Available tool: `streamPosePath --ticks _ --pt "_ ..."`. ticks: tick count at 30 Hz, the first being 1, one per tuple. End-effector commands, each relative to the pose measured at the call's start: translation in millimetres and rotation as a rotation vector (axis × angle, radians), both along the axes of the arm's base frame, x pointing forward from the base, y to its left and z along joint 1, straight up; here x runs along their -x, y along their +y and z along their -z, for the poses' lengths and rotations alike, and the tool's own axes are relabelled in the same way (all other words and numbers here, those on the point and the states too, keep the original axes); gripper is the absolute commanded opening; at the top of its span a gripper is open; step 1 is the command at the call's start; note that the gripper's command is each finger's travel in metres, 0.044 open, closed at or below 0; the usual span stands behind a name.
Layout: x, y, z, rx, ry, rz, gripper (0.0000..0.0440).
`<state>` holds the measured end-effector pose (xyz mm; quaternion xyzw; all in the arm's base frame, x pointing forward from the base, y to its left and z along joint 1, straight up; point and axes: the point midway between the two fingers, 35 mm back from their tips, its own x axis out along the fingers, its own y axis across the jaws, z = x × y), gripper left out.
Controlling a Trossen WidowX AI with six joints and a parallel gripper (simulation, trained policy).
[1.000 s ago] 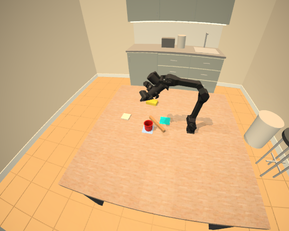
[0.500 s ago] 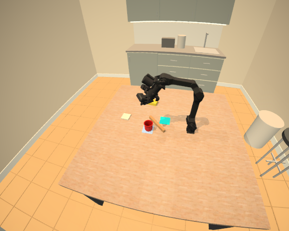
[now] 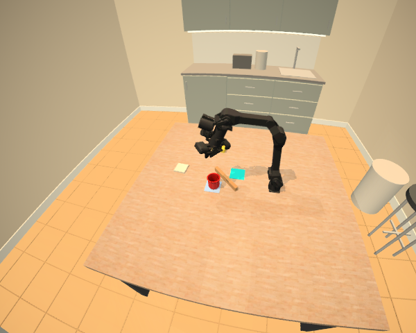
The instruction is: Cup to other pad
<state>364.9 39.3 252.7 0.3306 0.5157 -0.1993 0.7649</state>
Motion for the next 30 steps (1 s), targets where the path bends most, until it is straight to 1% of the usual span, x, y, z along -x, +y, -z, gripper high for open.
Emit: streamPosePath --ticks 1,17,30 --pt "2 -1 12 0.012 0.07 0.013 0.0137" --pt "18 -5 60 0.065 0.325 0.03 0.0147" --pt "27 -9 99 0.107 0.452 0.061 0.016"
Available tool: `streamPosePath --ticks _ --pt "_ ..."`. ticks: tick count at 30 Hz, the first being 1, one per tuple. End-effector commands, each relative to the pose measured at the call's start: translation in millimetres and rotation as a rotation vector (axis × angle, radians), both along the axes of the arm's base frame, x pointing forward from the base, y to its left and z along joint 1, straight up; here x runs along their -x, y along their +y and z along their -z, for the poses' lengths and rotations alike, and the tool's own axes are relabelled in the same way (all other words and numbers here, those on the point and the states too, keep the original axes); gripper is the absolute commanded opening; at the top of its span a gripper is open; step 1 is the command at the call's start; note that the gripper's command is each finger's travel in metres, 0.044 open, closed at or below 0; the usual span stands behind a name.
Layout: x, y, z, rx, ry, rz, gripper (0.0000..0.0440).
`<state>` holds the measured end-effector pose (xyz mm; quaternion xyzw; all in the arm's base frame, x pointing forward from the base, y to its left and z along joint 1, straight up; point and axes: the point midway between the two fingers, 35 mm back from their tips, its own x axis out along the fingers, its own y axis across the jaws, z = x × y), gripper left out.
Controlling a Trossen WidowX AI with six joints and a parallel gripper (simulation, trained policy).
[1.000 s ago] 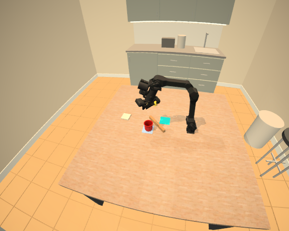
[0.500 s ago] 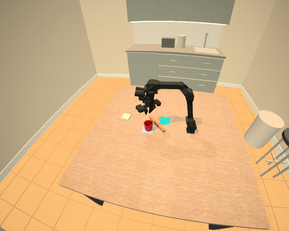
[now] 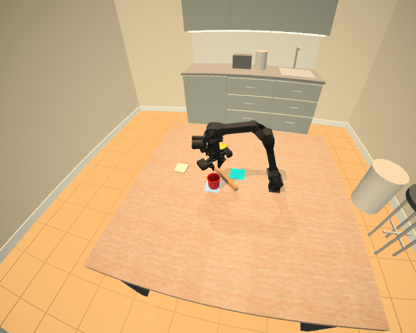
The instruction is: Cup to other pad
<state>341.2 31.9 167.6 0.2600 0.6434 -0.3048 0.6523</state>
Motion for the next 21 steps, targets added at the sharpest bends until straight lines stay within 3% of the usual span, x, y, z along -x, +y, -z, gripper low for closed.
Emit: streamPosePath --ticks 1,21 --pt "4 -1 17 0.019 0.047 0.012 0.0161" --pt "12 -3 87 0.048 0.145 -0.011 0.0177"
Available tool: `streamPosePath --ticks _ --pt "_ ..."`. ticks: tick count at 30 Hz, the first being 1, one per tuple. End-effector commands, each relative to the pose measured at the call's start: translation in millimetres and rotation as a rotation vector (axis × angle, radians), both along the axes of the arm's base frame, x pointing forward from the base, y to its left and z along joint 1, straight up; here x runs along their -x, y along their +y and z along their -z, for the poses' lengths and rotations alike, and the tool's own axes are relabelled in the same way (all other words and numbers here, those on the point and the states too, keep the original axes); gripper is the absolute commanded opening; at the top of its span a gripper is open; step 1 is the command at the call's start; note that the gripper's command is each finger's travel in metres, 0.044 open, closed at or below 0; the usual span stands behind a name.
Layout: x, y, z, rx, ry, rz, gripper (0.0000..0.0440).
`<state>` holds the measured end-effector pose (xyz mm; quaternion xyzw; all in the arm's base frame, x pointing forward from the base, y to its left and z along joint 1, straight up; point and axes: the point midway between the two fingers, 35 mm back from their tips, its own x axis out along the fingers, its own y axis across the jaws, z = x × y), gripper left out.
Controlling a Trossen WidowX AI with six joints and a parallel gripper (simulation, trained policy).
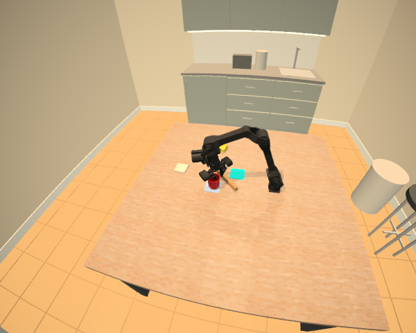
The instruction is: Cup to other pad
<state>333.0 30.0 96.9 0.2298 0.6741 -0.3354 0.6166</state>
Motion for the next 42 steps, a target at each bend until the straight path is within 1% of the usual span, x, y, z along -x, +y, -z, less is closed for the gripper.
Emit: streamPosePath --ticks 1,5,12,14,30,42 --pt "4 -1 20 0.004 0.029 -0.024 0.0177" --pt "6 1 35 -0.004 0.042 -0.053 0.0175" --pt "11 1 43 -0.011 0.044 -0.109 0.0021" --pt "13 1 42 -0.011 0.044 -0.12 0.0" --pt "21 0 23 -0.024 0.027 -0.12 0.0" --pt "34 -10 -15 -0.037 -0.013 -0.067 0.0"
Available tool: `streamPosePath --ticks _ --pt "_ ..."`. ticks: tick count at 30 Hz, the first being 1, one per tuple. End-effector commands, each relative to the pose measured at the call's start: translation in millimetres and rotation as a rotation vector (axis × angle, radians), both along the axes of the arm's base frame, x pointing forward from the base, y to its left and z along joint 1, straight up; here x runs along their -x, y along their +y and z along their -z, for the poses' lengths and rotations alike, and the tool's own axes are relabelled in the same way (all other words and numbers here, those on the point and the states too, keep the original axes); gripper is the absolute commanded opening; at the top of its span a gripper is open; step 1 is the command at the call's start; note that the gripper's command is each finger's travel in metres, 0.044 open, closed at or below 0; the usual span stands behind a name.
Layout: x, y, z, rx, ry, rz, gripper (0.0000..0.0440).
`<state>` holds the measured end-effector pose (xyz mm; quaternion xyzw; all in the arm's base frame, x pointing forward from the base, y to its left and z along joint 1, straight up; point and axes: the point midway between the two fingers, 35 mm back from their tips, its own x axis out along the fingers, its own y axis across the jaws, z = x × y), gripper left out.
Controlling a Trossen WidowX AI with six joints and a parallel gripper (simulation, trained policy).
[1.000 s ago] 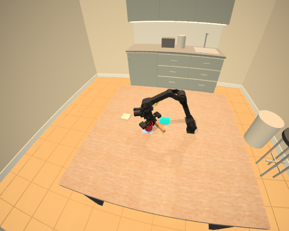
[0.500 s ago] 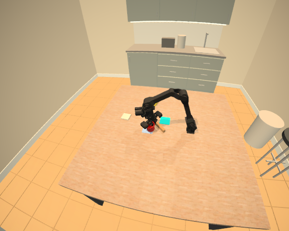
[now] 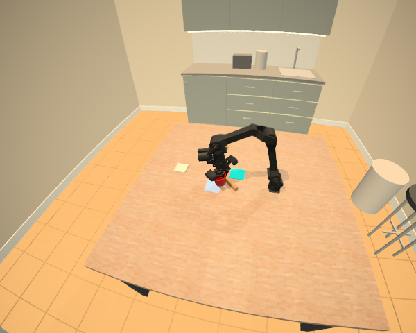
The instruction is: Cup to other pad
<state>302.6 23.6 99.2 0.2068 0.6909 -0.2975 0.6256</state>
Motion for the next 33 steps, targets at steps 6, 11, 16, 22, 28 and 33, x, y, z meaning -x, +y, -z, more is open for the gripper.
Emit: streamPosePath --ticks 6,11,16,22,28,33 --pt "7 -12 -29 -0.013 -0.053 0.065 0.0" --pt "10 -22 -38 -0.014 -0.083 0.101 0.0" --pt "11 -32 -44 -0.013 -0.113 0.137 0.0" --pt "14 -46 -49 -0.009 -0.147 0.181 0.0" --pt "18 -59 -51 -0.003 -0.177 0.222 0.0" --pt "22 -69 -51 0.003 -0.2 0.254 0.0"
